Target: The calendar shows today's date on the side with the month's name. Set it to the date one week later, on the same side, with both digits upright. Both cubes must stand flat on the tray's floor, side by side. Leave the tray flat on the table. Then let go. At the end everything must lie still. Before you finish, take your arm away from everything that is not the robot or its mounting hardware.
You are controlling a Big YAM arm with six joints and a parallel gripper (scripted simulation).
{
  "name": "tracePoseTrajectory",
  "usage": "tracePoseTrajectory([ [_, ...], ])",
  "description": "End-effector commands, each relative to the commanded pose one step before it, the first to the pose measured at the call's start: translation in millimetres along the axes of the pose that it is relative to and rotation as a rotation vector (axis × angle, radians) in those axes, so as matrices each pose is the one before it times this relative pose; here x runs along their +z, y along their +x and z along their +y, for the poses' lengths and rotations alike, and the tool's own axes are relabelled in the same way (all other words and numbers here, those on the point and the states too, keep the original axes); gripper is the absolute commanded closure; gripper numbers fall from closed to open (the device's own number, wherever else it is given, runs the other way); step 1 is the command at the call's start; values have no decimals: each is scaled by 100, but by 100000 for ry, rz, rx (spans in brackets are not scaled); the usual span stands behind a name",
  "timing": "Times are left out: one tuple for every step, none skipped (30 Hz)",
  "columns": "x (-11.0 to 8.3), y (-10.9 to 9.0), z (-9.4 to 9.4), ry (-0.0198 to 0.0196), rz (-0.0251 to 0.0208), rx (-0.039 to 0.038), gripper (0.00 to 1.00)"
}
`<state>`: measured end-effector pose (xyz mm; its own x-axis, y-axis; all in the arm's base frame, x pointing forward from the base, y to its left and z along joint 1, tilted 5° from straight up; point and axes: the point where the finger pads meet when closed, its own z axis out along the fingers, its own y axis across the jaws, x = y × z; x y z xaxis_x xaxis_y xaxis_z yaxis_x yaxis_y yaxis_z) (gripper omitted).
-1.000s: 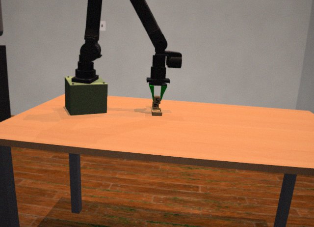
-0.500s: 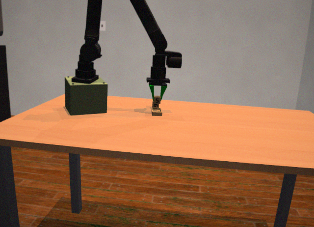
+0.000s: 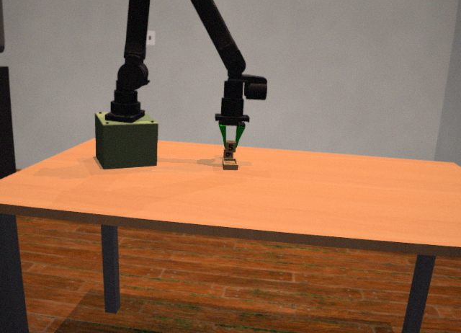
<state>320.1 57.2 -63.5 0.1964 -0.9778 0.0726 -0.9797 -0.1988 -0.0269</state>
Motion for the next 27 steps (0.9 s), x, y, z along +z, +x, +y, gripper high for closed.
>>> tracePoseTrajectory([
  [-217, 335, -1959, 3678, 32, 7, 73],
  [0, 0, 0, 0, 0, 0, 73],
  [0, 0, 0, 0, 0, 0, 73],
  [0, 0, 0, -1, 0, 0, 73],
  [0, 0, 0, 0, 0, 0, 73],
  [0, 0, 0, 0, 0, 0, 73],
  [2, 0, 2, -3, 0, 0, 73],
  [5, 1, 5, -9, 0, 0, 73],
  [10, 2, 9, -16, 0, -1, 73],
  [15, 3, 15, -26, 1, -1, 73],
  [22, 3, 21, -37, 1, -5, 73],
  [29, 1, 28, -48, 1, -14, 73],
  [37, -1, 35, -60, 0, -27, 73],
  [45, -3, 43, -74, 0, -37, 73],
  [53, -2, 51, -88, 0, -19, 73],
  [62, 1, 59, -101, 1, -2, 73],
  [71, 3, 68, -118, 1, 4, 73],
  [79, 3, 77, -131, 1, 3, 73],
  [87, -1, 85, -145, 0, -7, 73],
  [95, -4, 93, -158, 0, -19, 73],
  [102, -6, 101, -171, 0, -24, 73],
  [0, 0, 0, 0, 0, 0, 73],
  [0, 0, 0, 0, 0, 0, 73],
  [104, -36, 103, -171, -5, -114, 73],
  [111, 19, 99, -172, 3, 49, 73],
  [116, 22, 103, -179, 3, 60, 73],
  [119, 16, 107, -184, 2, 40, 73],
])
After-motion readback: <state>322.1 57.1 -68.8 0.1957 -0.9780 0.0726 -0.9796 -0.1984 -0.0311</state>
